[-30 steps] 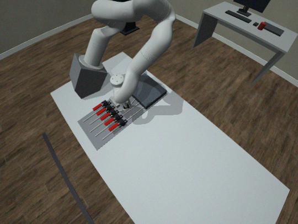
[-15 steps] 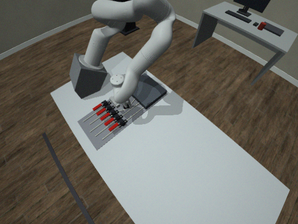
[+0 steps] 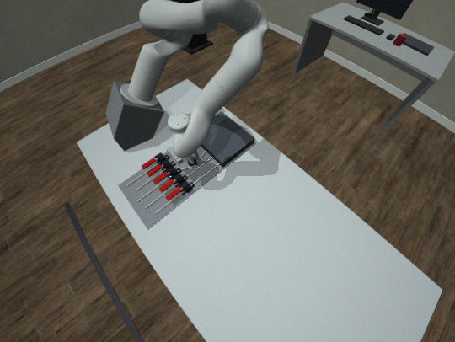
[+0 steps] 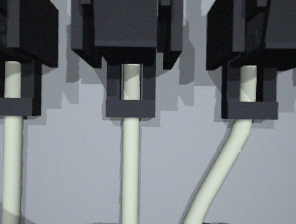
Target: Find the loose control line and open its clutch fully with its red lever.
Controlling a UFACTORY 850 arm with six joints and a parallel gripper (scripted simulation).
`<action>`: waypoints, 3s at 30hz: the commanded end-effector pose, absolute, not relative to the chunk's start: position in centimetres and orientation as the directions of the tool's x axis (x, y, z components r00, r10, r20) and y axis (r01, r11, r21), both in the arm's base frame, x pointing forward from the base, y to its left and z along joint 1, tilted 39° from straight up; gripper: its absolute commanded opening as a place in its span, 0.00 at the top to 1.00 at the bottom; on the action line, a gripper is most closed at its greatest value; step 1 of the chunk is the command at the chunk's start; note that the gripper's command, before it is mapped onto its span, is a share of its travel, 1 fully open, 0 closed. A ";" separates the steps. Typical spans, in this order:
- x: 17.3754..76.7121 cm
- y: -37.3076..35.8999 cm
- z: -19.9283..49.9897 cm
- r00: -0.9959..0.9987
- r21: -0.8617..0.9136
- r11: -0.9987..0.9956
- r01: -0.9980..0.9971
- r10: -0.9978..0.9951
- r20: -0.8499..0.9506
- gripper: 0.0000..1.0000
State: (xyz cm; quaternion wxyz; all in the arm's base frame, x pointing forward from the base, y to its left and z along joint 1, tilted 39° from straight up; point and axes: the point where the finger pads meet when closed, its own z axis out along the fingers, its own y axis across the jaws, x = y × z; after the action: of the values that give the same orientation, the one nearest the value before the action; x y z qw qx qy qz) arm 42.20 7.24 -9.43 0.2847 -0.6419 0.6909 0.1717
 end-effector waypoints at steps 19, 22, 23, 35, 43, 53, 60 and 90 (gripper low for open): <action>39.9 7.5 -9.7 -0.014 -0.128 0.117 -0.985 -0.790 -0.613 1.00; 39.8 7.5 -9.7 -0.014 -0.128 0.117 -0.985 -0.790 -0.613 1.00; 39.7 7.5 -9.7 -0.014 -0.128 0.117 -0.985 -0.790 -0.613 1.00; 39.0 7.6 -9.8 -0.014 -0.128 0.117 -0.985 -0.790 -0.613 1.00; 38.9 7.6 -9.8 -0.014 -0.128 0.117 -0.985 -0.790 -0.613 1.00; 38.4 5.7 -7.4 -0.014 -0.128 0.117 -0.985 -0.790 -0.613 1.00; 38.0 4.1 -5.4 -0.014 -0.128 0.117 -0.985 -0.790 -0.613 1.00; 37.0 5.6 3.9 -0.014 -0.129 0.118 -0.985 -0.790 -0.613 1.00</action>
State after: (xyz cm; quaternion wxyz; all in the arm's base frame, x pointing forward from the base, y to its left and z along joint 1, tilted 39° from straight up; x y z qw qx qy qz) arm 36.96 5.58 3.75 0.2848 -0.6420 0.6910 0.1710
